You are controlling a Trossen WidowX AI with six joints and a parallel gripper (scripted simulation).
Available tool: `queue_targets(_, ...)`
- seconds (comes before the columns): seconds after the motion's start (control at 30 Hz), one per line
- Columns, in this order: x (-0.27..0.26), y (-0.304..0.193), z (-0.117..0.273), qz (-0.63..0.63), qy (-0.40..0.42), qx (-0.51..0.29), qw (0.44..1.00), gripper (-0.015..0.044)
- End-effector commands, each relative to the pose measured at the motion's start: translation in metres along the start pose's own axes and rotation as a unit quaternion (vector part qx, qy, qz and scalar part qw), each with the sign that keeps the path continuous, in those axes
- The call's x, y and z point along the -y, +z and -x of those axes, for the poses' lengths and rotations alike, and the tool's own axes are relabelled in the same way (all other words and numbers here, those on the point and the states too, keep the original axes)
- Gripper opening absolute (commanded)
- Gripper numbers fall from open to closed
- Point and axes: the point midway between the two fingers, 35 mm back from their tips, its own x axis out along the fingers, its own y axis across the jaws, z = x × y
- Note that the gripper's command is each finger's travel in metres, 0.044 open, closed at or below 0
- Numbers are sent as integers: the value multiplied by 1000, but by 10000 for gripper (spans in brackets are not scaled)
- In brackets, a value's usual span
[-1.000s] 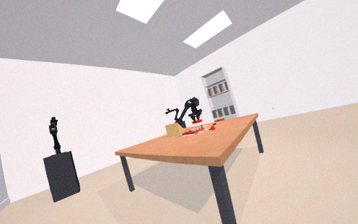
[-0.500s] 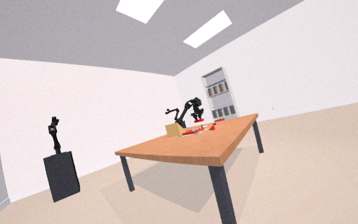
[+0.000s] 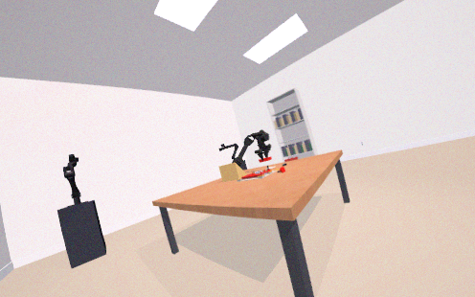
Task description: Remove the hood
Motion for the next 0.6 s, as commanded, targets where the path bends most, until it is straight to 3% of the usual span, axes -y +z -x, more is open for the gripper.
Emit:
queue_targets(0.0, -13, -6, 1, 2, 3, 3, 1000, 0)
queue_targets(0.57, -14, -5, -7, 2, 3, 3, 1000, 0)
